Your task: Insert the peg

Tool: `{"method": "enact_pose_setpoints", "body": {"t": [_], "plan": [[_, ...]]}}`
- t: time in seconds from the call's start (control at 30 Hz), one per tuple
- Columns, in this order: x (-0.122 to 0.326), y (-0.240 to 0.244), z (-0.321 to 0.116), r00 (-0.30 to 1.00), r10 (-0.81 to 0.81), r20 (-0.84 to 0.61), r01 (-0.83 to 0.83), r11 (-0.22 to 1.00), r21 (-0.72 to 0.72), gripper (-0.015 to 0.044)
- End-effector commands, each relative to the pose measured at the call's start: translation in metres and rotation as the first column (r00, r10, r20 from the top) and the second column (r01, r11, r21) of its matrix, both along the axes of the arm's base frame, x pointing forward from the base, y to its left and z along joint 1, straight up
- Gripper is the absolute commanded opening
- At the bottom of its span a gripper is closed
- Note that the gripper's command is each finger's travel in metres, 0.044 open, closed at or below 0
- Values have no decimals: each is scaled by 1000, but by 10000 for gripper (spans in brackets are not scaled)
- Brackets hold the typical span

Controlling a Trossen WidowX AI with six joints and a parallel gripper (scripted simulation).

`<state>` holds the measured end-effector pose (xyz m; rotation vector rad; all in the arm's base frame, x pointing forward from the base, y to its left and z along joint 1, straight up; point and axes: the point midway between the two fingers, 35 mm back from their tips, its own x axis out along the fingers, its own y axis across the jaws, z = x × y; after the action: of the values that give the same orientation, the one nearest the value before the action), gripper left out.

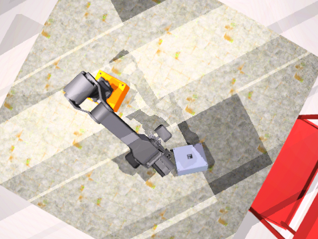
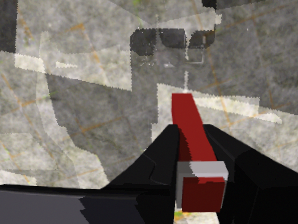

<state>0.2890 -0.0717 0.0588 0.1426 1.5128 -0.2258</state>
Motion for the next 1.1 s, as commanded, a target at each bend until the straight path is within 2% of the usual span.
{"method": "enact_pose_setpoints", "body": {"t": [0.0, 1.07], "plan": [[5, 2, 1, 999, 42, 6, -42, 999, -25, 0], [41, 26, 14, 937, 350, 16, -340, 919, -201, 0]]}}
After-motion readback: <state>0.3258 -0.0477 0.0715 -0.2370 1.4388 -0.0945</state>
